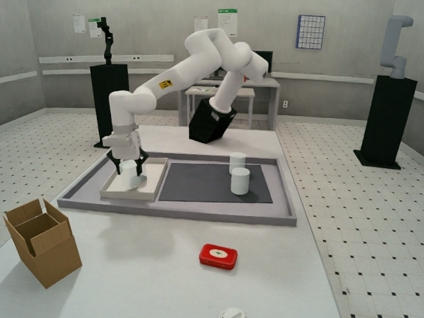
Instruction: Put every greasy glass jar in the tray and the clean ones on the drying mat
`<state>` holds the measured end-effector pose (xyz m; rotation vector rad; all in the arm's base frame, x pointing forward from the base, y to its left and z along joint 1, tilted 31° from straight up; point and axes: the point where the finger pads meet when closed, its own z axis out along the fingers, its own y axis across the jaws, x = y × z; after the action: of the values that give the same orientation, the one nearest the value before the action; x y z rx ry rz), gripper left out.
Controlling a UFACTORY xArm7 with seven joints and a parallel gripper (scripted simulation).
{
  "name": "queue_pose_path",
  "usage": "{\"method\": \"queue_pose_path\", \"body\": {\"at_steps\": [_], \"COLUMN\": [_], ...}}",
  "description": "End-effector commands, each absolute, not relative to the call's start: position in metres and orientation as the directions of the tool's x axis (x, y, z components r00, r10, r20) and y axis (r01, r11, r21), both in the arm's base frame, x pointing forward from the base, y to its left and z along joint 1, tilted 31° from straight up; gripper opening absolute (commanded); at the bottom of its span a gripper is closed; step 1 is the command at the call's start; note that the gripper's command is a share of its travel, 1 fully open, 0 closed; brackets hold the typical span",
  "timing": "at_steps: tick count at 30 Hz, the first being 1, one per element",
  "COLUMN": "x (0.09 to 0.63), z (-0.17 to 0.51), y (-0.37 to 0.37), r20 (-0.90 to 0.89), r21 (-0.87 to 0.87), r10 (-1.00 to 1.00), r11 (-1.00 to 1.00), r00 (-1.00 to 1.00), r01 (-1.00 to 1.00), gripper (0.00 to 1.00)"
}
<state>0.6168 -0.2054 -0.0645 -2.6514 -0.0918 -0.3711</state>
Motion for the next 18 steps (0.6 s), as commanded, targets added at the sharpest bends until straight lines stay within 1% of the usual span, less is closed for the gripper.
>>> {"method": "queue_pose_path", "body": {"at_steps": [1, 18], "x": [0.619, 0.623], "z": [-0.064, -0.078], "y": [-0.207, -0.2], "r20": [0.279, 0.279], "r21": [-0.429, -0.429], "r10": [0.001, 0.001], "r11": [-0.895, -0.895], "r00": [0.96, 0.96], "r01": [0.125, 0.125], "gripper": [0.0, 0.0]}}
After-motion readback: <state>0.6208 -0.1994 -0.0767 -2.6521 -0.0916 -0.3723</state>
